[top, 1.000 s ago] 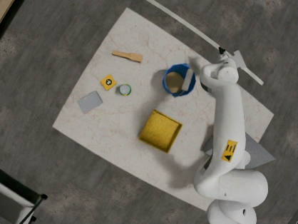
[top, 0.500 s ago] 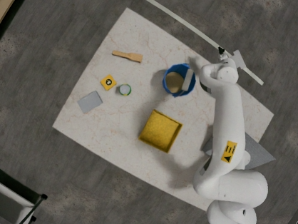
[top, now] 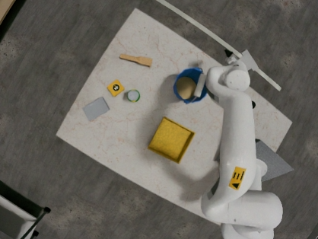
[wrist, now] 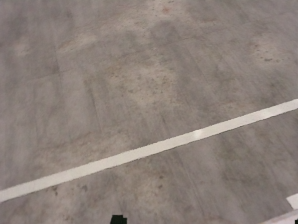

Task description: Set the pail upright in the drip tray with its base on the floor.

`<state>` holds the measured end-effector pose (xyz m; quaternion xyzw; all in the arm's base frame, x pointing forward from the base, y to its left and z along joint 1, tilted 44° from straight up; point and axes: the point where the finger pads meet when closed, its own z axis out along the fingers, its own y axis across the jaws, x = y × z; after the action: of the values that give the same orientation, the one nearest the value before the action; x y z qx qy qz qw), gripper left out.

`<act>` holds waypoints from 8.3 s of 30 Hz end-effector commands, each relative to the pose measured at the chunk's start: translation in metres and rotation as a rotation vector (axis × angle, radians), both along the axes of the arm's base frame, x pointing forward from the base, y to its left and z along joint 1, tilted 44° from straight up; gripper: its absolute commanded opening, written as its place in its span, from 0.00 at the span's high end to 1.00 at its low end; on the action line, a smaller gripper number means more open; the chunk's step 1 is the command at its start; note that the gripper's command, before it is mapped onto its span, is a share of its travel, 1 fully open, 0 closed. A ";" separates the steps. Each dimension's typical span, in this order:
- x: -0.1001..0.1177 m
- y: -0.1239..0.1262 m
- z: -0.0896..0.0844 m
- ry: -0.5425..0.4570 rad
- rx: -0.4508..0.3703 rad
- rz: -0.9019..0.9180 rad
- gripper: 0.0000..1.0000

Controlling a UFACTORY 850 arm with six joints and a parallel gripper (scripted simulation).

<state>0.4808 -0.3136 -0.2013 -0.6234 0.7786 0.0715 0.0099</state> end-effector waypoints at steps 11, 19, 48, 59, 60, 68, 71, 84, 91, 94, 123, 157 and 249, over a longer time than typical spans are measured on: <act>0.066 0.021 0.093 -0.123 0.109 0.210 0.00; 0.098 0.038 0.141 -0.207 0.160 0.320 0.00; 0.073 0.087 0.218 -0.299 0.637 0.470 0.00; 0.072 0.087 0.220 -0.301 0.647 0.471 0.00; 0.072 0.087 0.220 -0.301 0.647 0.471 0.00; 0.072 0.087 0.220 -0.301 0.648 0.471 0.00; 0.072 0.088 0.219 -0.301 0.648 0.471 0.00; 0.073 0.095 0.212 -0.301 0.648 0.471 0.00; 0.073 0.105 0.202 -0.301 0.648 0.471 0.00; 0.073 0.106 0.200 -0.301 0.648 0.471 0.00; 0.074 0.142 0.162 -0.301 0.648 0.471 0.00; 0.074 0.143 0.161 -0.301 0.648 0.471 1.00; 0.075 0.090 0.216 -0.301 0.648 0.471 1.00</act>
<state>0.5548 -0.2203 0.0113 -0.7523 0.5418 0.2221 0.3021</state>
